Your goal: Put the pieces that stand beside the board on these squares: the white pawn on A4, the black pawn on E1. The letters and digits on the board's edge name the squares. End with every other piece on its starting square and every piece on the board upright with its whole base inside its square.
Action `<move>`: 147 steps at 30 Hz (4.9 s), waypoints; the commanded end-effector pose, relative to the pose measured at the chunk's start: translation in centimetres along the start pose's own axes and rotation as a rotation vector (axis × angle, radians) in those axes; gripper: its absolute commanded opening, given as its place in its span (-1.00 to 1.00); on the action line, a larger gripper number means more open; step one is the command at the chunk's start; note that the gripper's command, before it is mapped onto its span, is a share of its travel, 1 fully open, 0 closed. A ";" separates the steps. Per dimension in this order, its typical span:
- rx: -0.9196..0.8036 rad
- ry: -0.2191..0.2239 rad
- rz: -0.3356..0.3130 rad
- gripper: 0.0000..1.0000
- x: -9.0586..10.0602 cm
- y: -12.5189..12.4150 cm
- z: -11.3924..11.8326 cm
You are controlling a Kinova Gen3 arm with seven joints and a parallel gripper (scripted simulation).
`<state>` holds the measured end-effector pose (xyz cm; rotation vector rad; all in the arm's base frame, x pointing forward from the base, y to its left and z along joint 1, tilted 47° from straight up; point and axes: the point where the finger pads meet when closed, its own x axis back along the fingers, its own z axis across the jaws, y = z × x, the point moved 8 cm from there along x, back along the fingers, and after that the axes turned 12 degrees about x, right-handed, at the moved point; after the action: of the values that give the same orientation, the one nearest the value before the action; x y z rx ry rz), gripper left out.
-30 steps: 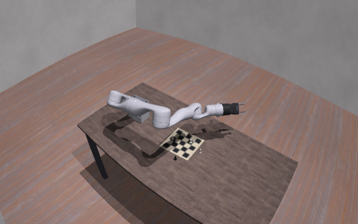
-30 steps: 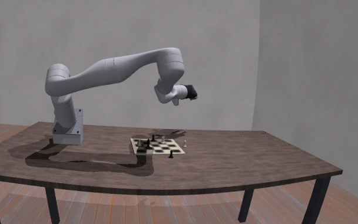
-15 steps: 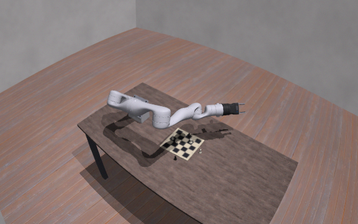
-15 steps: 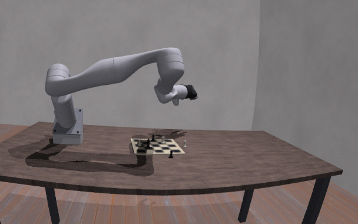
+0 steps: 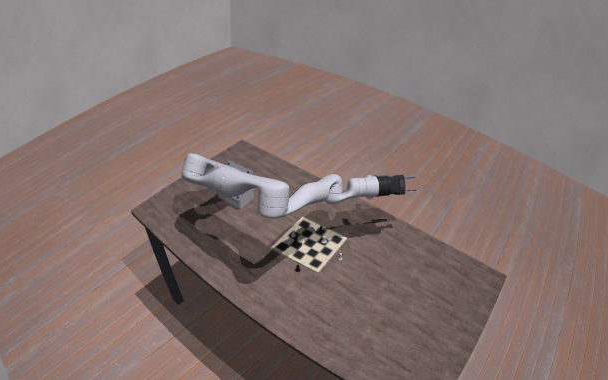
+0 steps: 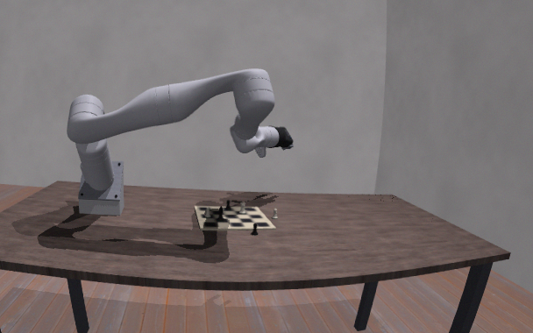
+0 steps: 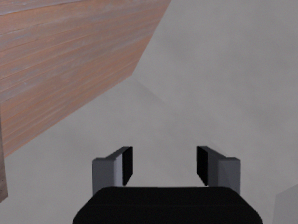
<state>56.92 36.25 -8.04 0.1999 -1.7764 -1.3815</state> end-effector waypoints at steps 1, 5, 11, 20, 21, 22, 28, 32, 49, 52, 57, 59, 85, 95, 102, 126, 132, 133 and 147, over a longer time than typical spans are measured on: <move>0.004 0.002 -0.004 1.00 0.0 0.4 0.2; 0.018 0.002 0.020 1.00 0.3 0.4 0.2; 0.047 0.002 0.073 1.00 0.9 0.3 0.1; 0.097 0.001 0.161 1.00 1.9 0.2 0.0; 0.105 0.000 0.175 1.00 2.0 0.2 0.0; 0.113 0.000 0.191 1.00 2.2 0.2 0.0; 0.170 -0.001 0.293 1.00 3.2 0.0 -0.1; 0.213 -0.002 0.370 1.00 3.9 -0.1 -0.1; 0.403 -0.005 0.712 1.00 6.7 -1.0 0.2; 0.417 -0.006 0.737 1.00 6.8 -1.1 0.2; 0.491 -0.007 0.870 1.00 7.7 -1.7 0.4; 0.521 -0.007 0.925 1.00 8.0 -2.0 0.5; 0.894 -0.016 1.594 1.00 11.5 -7.4 2.0; 1.033 -0.019 1.844 1.00 12.9 -10.5 2.5; 1.116 -0.021 1.992 1.00 13.8 -12.5 2.7; 1.300 -0.025 2.322 1.00 16.4 -17.6 2.9; 1.316 -0.025 2.351 1.00 16.7 -18.1 2.9; 1.317 -0.025 2.354 1.00 16.7 -18.1 2.9; 1.320 -0.025 2.360 1.00 16.8 -18.2 2.9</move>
<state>37.89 21.56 -15.03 -0.9359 -1.1723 1.3961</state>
